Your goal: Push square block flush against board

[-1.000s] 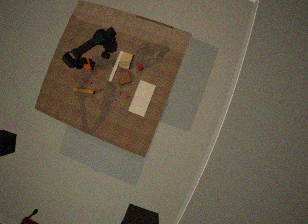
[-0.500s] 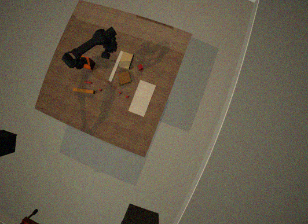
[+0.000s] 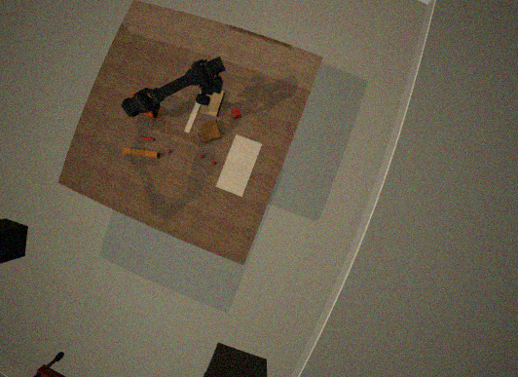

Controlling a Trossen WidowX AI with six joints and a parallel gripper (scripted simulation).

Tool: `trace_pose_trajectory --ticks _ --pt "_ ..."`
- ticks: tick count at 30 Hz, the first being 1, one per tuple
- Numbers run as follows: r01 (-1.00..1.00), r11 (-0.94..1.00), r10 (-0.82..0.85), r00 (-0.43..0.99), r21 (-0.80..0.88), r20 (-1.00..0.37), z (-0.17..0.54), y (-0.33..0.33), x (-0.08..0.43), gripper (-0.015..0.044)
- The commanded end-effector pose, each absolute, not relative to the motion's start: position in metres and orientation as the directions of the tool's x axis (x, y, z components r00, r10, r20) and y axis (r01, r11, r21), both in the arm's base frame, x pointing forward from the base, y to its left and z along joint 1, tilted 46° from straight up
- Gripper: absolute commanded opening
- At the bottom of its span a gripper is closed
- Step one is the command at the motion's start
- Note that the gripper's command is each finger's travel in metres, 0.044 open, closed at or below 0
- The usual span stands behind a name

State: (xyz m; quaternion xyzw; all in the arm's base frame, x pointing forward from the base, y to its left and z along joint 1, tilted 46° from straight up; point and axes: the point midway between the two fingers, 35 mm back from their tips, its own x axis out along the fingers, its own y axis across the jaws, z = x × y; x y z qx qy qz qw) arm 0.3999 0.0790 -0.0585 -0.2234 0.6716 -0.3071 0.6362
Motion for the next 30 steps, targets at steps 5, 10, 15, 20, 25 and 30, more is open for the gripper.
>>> trace_pose_trajectory --ticks 5,10,15,20,25,30 --pt "0.096 0.701 -0.701 -0.091 -0.706 -0.708 -0.076 0.034 0.454 0.0" --pt "0.096 0.701 -0.701 -0.091 -0.707 -0.708 -0.083 0.027 0.454 0.0" --pt "0.097 0.699 -0.703 -0.091 -0.708 -0.706 -0.115 -0.006 0.449 0.0" --pt "0.097 0.699 -0.703 -0.091 -0.708 -0.706 -0.115 -0.006 0.449 0.0" --pt "0.096 0.699 -0.702 -0.091 -0.708 -0.706 -0.115 -0.005 0.447 0.0" --pt "0.096 0.699 -0.702 -0.091 -0.708 -0.706 -0.115 -0.004 0.444 0.0"
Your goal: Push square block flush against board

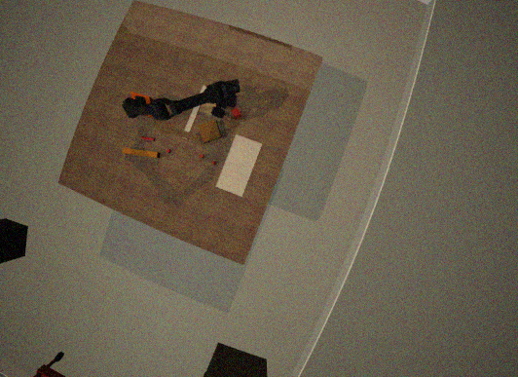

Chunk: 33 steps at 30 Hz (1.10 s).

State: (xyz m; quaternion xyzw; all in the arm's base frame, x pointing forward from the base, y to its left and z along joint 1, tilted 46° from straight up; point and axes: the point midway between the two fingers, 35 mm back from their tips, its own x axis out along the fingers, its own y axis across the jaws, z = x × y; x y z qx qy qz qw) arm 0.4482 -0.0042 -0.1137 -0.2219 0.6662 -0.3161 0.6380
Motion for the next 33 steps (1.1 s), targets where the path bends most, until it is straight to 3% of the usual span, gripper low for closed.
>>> trace_pose_trajectory --ticks 1,33 --pt "0.096 0.699 -0.702 -0.091 -0.708 -0.706 -0.116 -0.004 0.443 0.0" --pt "0.095 0.7 -0.702 -0.092 -0.708 -0.706 -0.116 0.0 0.419 0.0"
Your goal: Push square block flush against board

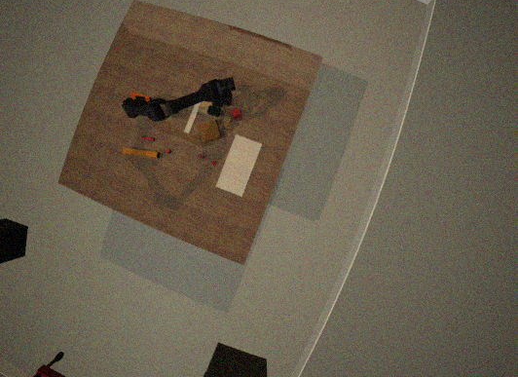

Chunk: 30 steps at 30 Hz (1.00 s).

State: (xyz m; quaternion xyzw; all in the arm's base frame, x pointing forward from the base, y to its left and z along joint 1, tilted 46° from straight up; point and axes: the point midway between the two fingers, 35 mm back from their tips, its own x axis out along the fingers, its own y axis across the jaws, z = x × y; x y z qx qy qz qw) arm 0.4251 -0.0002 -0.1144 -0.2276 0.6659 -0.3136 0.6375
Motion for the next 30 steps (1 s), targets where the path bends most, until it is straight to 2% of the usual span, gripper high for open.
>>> trace_pose_trajectory --ticks 1,30 --pt "0.095 0.7 -0.702 -0.092 -0.708 -0.706 -0.116 0.0 0.418 0.0" --pt "0.094 0.7 -0.702 -0.093 -0.708 -0.706 -0.116 0.002 0.394 0.0"
